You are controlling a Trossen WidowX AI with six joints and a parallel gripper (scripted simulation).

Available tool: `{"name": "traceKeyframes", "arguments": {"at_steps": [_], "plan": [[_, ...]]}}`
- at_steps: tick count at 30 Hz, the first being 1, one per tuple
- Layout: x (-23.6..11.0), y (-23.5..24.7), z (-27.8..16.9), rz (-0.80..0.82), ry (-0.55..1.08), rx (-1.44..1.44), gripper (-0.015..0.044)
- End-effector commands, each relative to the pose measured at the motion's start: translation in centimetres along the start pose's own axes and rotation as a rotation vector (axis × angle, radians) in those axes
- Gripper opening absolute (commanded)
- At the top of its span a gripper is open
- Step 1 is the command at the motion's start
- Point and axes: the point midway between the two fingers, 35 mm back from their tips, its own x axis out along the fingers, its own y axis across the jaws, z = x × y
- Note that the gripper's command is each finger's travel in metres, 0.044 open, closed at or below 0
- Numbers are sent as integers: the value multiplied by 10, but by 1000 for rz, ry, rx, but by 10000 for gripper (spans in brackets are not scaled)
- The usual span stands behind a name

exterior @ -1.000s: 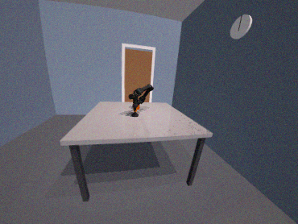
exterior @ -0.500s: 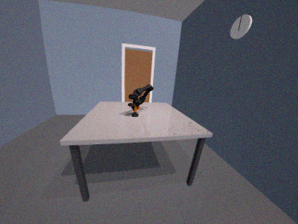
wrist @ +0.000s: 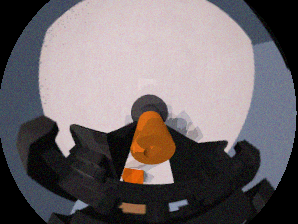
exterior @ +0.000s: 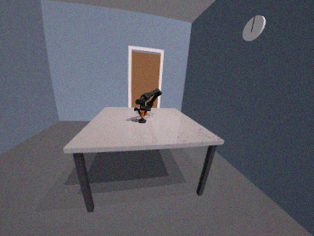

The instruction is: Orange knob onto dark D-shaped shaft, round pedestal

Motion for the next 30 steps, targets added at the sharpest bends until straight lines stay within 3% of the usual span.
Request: {"name": "traceKeyframes", "arguments": {"at_steps": [1,30], "plan": [[-2,1,0,-5,-3,81,0],[2,0,0,-5,-3,81,0]]}}
